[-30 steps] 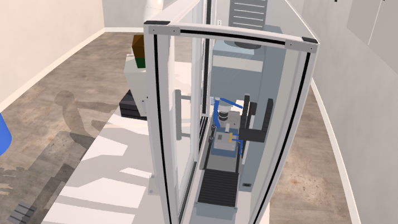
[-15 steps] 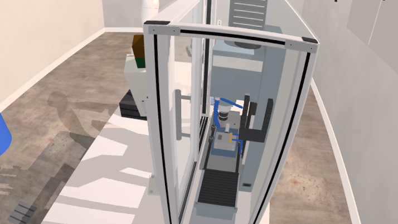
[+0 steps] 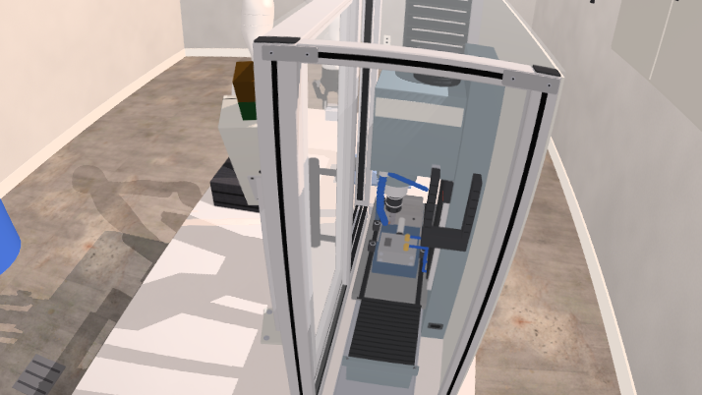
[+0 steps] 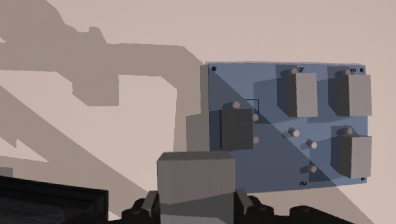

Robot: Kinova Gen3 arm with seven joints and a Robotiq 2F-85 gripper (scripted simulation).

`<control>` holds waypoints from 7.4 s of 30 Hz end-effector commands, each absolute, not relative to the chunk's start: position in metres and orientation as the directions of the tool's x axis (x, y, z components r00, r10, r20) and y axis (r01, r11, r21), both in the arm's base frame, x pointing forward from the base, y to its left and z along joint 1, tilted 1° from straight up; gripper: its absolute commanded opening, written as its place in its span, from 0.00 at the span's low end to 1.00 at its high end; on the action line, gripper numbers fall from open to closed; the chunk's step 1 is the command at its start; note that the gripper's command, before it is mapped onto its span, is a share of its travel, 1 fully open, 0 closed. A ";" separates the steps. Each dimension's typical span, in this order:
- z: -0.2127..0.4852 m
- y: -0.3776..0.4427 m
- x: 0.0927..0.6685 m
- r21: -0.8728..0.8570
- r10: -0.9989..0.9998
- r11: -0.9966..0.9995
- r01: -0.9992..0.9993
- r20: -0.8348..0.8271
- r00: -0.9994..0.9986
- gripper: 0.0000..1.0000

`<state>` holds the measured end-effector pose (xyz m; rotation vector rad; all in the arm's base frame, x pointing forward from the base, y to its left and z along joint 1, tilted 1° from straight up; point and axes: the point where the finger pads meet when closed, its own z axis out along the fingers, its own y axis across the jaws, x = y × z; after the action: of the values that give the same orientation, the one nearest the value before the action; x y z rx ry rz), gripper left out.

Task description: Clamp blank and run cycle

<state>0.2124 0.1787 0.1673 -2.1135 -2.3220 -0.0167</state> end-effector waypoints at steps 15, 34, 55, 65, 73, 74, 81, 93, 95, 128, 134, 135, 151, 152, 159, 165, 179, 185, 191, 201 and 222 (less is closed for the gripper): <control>0.168 0.179 0.198 0.009 0.996 0.093 0.996 0.008 -0.093 0.10; 0.168 0.179 0.198 0.006 0.991 -0.136 0.991 0.010 0.136 0.10; 0.168 0.179 0.198 0.004 0.933 -0.359 0.933 0.011 0.359 0.10; 0.168 0.179 0.198 0.001 0.827 -0.562 0.827 0.012 0.562 0.10; 0.168 0.179 0.198 0.001 0.827 -0.562 0.827 0.012 0.562 0.10; 0.168 0.179 0.198 0.001 0.827 -0.562 0.827 0.012 0.562 0.10; 0.168 0.179 0.198 0.000 0.741 -0.671 0.741 0.012 0.671 0.10; 0.168 0.179 0.198 -0.001 0.677 -0.736 0.677 0.012 0.736 0.10; 0.168 0.179 0.198 -0.002 0.606 -0.795 0.606 0.012 0.795 0.10; 0.168 0.179 0.198 -0.007 0.235 -0.972 0.235 0.010 0.972 0.10; 0.168 0.179 0.198 -0.008 0.145 -0.989 0.145 0.009 0.989 0.10; 0.168 0.179 0.198 -0.008 0.145 -0.989 0.145 0.009 0.989 0.10; 0.168 0.179 0.198 -0.009 0.006 -1.000 0.006 0.008 1.000 0.10; 0.168 0.179 0.198 -0.009 0.006 -1.000 0.006 0.008 1.000 0.10; 0.168 0.179 0.198 -0.009 0.006 -1.000 0.006 0.008 1.000 0.10; 0.167 0.129 0.198 -0.009 0.006 -1.000 0.006 0.008 1.000 0.10; 0.167 0.099 0.198 -0.009 0.006 -1.000 0.006 0.008 1.000 0.10; 0.167 0.079 0.199 -0.009 0.006 -1.000 0.006 0.008 1.000 0.10; 0.167 0.079 0.199 -0.009 0.006 -1.000 0.006 0.008 1.000 0.10; 0.166 0.029 0.199 -0.008 0.006 -1.000 0.006 0.008 1.000 0.10; 0.166 -0.021 0.199 -0.008 0.006 -1.000 0.006 0.008 1.000 0.10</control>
<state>0.1989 -0.0210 0.1657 -3.1336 -0.0094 -0.0123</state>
